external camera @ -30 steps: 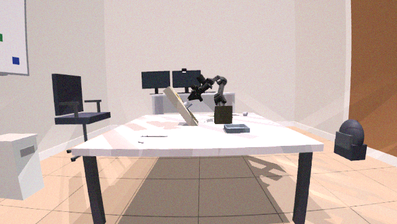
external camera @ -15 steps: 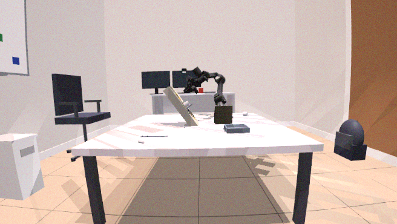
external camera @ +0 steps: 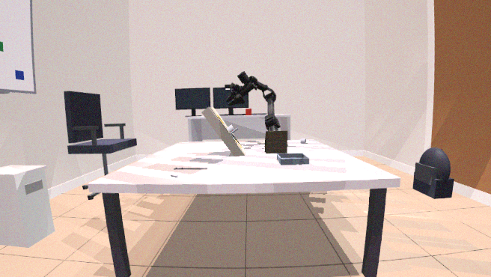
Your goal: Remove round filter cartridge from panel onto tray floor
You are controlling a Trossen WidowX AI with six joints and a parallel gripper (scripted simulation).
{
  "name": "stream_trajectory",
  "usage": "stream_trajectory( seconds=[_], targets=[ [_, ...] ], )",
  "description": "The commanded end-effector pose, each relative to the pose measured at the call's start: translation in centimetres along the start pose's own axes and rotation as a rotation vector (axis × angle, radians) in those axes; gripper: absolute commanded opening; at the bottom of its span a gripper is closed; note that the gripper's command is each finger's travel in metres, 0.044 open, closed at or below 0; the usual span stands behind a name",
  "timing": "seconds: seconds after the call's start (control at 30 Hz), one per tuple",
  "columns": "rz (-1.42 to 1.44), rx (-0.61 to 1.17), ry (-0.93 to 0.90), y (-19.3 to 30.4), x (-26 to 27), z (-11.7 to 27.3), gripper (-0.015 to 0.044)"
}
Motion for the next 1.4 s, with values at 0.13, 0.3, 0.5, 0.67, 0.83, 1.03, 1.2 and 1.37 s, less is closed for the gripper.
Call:
stream_trajectory(
  seconds=[0.13,0.3,0.5,0.67,0.83,1.03,1.2,1.37],
  targets=[
    [-0.407,0.293,-0.174,5.8,5.9,-3.7,0.0305],
    [-0.507,0.378,-0.191,7.3,7.1,-4.1,0.0305],
    [-0.508,0.378,-0.191,7.3,7.1,-4.4,0.0305],
    [-0.508,0.378,-0.193,7.5,7.4,-5.1,0.0305],
    [-0.509,0.378,-0.193,7.7,7.6,-5.9,0.0305],
    [-0.509,0.378,-0.193,8.0,7.9,-6.8,0.0305],
    [-0.509,0.377,-0.192,8.3,8.0,-7.5,0.0305],
    [-0.509,0.377,-0.190,8.6,8.2,-8.2,0.0305]
  ],
)
Point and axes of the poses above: the point midway between the two fingers, 35 mm back from their tips, its own z axis back along the fingers, its own x axis across the jaws, y = z × x, the point moved 4 cm from there along z, back along the fingers, and after that the axes turned 14 degrees about z, right-handed, at the moved point
